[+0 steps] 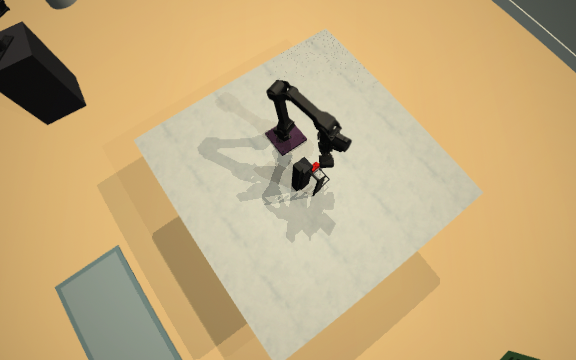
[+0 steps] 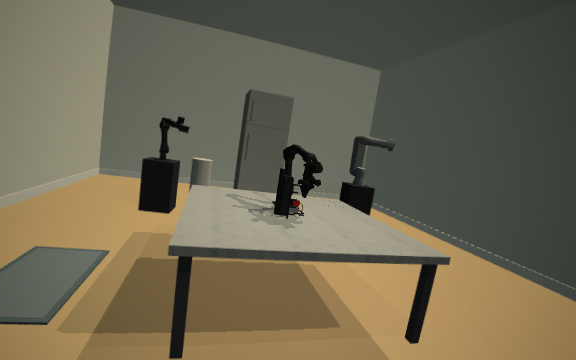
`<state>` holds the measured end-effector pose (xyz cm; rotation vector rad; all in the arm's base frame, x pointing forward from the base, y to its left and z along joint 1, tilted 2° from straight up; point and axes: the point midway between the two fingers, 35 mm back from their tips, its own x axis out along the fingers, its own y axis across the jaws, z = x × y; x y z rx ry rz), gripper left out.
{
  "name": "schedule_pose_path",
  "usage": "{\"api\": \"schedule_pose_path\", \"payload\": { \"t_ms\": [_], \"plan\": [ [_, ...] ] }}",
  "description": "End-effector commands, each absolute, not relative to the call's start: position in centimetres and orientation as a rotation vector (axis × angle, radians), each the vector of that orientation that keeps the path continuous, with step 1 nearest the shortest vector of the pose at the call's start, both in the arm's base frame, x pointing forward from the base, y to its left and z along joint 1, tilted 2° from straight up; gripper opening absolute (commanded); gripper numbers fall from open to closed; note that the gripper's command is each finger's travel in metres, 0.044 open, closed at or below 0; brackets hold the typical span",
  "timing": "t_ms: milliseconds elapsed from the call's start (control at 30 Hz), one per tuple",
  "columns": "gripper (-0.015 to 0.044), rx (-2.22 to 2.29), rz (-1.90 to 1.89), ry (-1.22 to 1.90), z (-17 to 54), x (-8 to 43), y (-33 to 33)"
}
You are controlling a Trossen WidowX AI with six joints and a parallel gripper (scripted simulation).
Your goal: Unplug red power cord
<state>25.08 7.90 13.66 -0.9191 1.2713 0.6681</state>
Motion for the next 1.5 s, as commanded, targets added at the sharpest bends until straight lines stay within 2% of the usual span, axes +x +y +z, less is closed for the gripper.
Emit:
{"api": "schedule_pose_path", "payload": {
  "t_ms": [0, 667, 1467],
  "plan": [
    [0.0160, -1.342, 1.352, 1.124, 11.4, 24.6, 7.8],
    [0.0160, -1.343, 1.353, 1.123, 11.4, 24.7, 7.6],
    [0.0160, -1.346, 1.352, 1.126, 11.4, 25.3, 3.9]
  ]
}}
